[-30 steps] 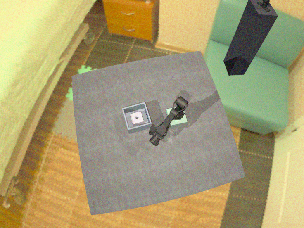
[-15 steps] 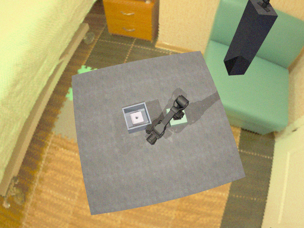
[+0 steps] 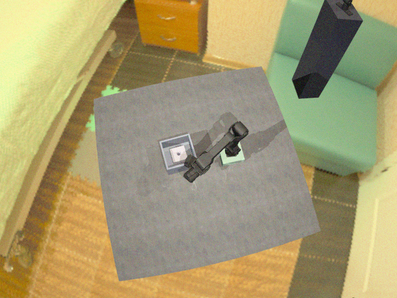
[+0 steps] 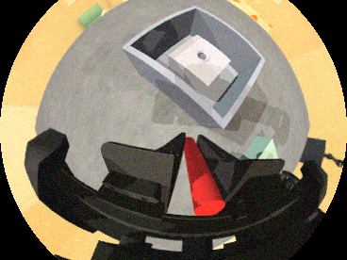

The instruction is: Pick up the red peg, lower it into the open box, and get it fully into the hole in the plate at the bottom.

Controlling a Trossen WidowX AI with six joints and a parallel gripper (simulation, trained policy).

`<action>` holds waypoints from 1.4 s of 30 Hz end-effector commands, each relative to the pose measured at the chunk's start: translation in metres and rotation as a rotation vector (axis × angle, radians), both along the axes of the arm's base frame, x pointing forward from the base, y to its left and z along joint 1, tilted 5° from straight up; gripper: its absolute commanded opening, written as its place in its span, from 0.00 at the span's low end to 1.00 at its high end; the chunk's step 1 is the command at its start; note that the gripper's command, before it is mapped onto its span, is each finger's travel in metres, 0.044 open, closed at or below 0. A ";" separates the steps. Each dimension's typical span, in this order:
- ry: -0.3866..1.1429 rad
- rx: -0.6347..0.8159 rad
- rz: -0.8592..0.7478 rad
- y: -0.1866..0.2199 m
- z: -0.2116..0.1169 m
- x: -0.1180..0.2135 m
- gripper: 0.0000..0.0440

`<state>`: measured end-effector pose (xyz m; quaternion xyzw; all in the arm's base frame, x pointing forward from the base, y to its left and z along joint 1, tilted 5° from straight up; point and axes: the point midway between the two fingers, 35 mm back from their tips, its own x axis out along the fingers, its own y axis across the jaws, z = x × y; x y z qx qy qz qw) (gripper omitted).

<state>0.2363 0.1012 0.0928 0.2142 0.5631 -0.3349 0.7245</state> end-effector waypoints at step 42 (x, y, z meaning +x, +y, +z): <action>0.054 0.062 -0.007 -0.128 -0.058 0.088 0.18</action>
